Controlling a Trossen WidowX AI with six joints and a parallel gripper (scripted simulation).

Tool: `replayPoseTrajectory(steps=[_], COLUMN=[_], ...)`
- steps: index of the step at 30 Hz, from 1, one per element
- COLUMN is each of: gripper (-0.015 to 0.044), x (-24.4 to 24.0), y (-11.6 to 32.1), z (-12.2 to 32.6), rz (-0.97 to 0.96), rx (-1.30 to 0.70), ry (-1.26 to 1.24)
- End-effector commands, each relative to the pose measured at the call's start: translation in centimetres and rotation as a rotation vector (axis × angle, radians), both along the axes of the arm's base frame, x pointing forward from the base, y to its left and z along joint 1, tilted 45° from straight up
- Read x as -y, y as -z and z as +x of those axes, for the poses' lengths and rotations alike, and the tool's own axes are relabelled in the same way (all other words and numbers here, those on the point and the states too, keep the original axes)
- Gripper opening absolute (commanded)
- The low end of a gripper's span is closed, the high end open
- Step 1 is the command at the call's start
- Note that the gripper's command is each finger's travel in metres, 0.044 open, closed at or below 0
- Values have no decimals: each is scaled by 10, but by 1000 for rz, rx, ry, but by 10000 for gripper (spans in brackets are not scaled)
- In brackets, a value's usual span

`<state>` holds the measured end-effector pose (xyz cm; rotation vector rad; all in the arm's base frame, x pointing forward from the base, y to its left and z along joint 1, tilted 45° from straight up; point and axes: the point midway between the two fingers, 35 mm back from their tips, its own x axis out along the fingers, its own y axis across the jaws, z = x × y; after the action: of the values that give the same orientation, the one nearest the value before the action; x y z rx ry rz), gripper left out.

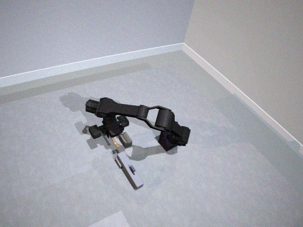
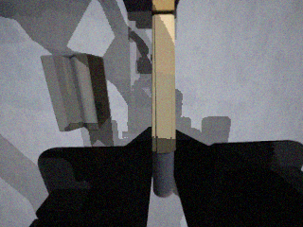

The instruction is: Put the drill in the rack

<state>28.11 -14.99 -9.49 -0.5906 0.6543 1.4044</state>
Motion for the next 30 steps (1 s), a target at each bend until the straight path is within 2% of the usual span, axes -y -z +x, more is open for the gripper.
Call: replayPoseTrajectory(steps=[1, 30], gripper=[0, 0], x=[3, 11], y=[-1, -6], z=[-1, -4], rz=[-5, -5], rx=[3, 2], ry=[-3, -3])
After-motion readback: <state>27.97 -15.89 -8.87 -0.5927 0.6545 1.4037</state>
